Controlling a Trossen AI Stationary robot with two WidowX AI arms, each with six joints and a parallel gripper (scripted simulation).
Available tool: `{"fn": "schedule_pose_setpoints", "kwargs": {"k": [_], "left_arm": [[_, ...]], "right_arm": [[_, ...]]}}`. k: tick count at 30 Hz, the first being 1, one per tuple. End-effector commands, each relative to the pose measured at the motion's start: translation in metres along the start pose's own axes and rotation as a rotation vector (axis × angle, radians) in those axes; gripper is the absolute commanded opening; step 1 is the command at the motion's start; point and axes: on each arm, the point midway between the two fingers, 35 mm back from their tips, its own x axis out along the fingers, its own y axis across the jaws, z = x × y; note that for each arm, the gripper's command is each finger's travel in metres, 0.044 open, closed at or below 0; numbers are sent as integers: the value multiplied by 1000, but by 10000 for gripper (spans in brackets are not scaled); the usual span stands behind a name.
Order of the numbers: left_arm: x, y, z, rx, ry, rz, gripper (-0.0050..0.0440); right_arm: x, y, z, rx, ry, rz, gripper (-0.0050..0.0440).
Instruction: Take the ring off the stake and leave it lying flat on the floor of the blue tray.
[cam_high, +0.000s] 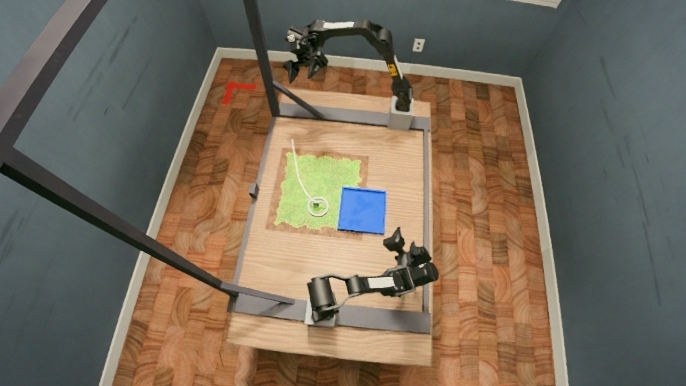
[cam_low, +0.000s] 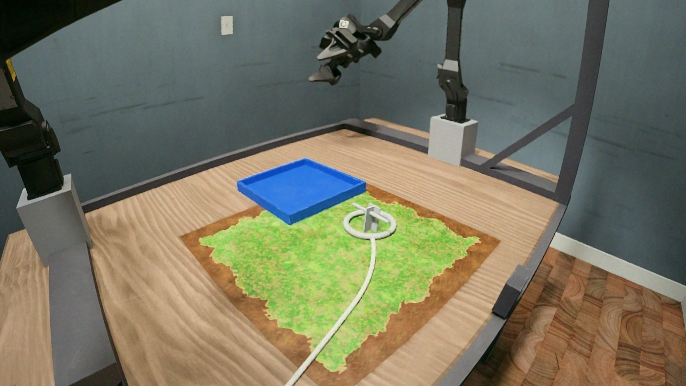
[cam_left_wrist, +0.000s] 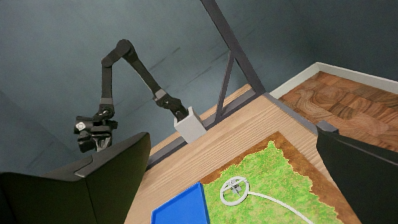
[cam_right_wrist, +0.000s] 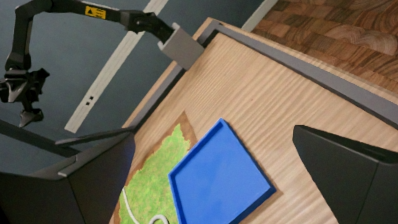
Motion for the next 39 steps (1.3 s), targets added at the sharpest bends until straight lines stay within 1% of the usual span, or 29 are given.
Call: {"fn": "schedule_pose_setpoints", "kwargs": {"k": [1,19,22,24,27,30,32,34,36,39], "left_arm": [[-1,8,7,-29,-3,-2,440],[-1,8,7,-29,-3,-2,440],[8,16,4,-34,27,-9,440],[22,25,-3,-41,74,-22,440],[52,45,-20,-63,173,-57,440],[84,74,-48,-88,296,-113,440],[97,94,-67,-84,370,-151,440],[97,94,-67,-84,370,-151,440],[108,113,-90,-95,438,-196,440],[118,140,-113,-149,499,-269,440]], "right_arm": [[-1,3,5,-18,-10,2,440],[-1,3,5,-18,-10,2,440],[1,7,-1,-33,5,-3,440],[5,12,-7,-56,28,-9,440],[15,24,-22,-110,82,-22,440],[31,42,-44,-188,163,-41,440],[41,53,-59,-239,215,-53,440],[41,53,-59,-239,215,-53,440],[50,65,-67,-293,255,-62,440],[65,83,-83,-372,318,-75,440]]}}
